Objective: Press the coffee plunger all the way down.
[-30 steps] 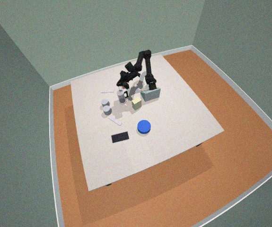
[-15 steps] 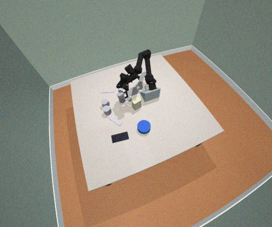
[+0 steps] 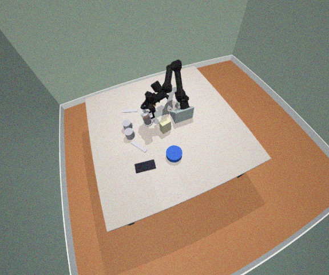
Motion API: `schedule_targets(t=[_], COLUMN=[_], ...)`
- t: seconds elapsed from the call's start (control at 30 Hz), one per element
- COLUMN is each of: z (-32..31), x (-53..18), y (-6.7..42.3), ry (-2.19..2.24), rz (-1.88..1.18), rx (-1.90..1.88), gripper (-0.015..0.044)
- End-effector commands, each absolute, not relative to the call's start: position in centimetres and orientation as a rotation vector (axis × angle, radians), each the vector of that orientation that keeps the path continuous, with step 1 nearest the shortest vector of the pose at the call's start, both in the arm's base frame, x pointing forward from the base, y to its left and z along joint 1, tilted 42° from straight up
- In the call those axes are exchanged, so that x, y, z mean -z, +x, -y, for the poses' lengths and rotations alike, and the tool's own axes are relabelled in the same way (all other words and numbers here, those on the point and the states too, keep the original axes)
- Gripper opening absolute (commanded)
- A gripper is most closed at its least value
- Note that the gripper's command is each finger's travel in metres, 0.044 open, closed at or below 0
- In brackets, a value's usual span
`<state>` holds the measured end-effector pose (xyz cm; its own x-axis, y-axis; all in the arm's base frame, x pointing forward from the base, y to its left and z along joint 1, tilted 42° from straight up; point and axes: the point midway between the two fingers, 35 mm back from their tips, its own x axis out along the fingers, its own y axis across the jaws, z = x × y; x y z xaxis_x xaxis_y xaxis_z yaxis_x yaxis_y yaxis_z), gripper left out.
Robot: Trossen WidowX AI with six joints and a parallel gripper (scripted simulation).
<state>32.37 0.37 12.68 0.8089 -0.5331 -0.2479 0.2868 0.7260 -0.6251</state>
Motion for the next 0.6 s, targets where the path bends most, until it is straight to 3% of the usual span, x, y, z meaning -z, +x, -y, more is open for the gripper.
schedule_targets(t=[0.0, 0.57], z=[0.9, 2.1], x=[-10.8, -10.1], y=[31.9, 32.7], ry=[-0.632, -0.637], rz=[-0.478, -0.471], rx=[0.473, 0.475], gripper=[0.0122, 0.0122])
